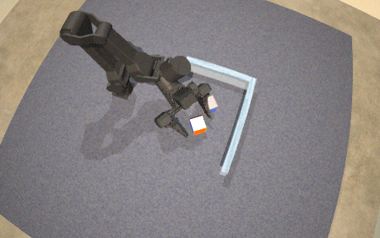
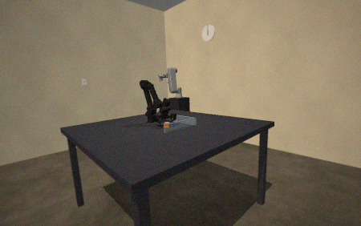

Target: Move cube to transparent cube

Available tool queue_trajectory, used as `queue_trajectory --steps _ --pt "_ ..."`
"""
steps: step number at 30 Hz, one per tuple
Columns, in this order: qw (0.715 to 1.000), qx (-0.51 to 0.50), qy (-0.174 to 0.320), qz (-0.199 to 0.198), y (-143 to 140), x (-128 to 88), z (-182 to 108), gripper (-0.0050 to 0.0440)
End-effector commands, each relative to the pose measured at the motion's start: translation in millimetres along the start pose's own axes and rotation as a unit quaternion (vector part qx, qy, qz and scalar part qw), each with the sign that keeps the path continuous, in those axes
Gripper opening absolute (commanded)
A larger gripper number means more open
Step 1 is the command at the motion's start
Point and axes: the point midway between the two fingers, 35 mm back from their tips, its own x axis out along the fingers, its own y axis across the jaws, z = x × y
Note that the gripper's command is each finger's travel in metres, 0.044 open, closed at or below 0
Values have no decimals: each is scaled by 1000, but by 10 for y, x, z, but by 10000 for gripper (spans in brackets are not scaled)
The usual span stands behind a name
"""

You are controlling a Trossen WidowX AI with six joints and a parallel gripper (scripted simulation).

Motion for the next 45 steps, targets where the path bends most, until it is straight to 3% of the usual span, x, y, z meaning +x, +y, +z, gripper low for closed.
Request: queue_trajectory --steps 1,21,32,42,44,45 --pt "1000 4 -5 2 16 -2 42 440" --pt "1000 4 -3 2 20 1 46 440" --pt "996 8 83 15 164 -22 348 440" --pt "984 9 176 13 109 -270 523 440" --pt "984 9 176 13 109 -270 523 440" --pt "979 0 206 3 49 -341 458 440"
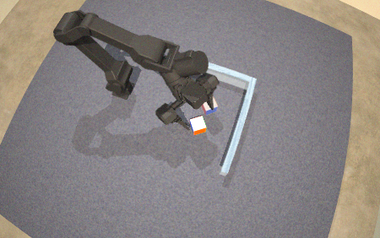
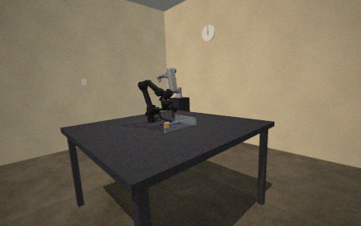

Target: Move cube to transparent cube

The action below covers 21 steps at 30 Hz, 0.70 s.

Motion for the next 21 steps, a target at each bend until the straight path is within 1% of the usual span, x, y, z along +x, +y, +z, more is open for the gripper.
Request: queue_trajectory --steps 1,4,18,19,20,21 --pt "999 9 31 1 -35 -185 50 440" --pt "998 6 65 -8 -99 -291 -13 440" --pt "998 6 67 -8 -102 -302 -14 440" --pt "998 6 67 -8 -102 -324 -11 440" --pt "998 5 67 -8 -105 -391 -3 440" --pt "998 4 67 -8 -111 -502 7 440"
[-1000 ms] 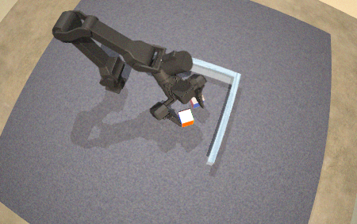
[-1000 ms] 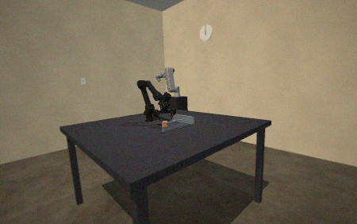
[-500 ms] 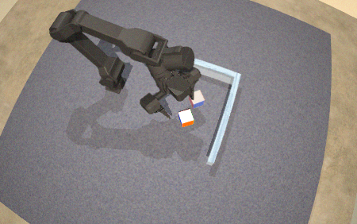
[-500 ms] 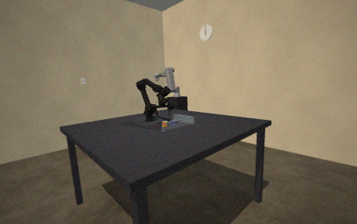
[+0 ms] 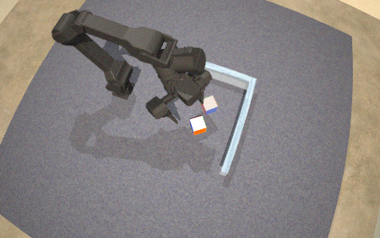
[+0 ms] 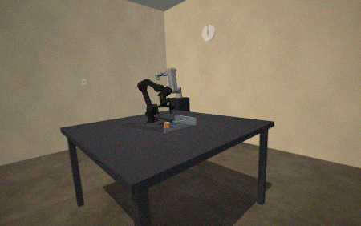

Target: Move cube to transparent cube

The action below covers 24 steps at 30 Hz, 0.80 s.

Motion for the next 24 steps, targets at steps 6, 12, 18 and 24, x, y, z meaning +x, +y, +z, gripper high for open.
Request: queue_trajectory --steps 6,12,18,24 --pt "1000 4 -12 8 -13 -407 31 440" --pt "1000 4 -12 8 -13 -407 31 440" --pt "1000 0 -10 8 -9 -387 21 440" --pt "1000 0 -10 8 -9 -387 21 440"
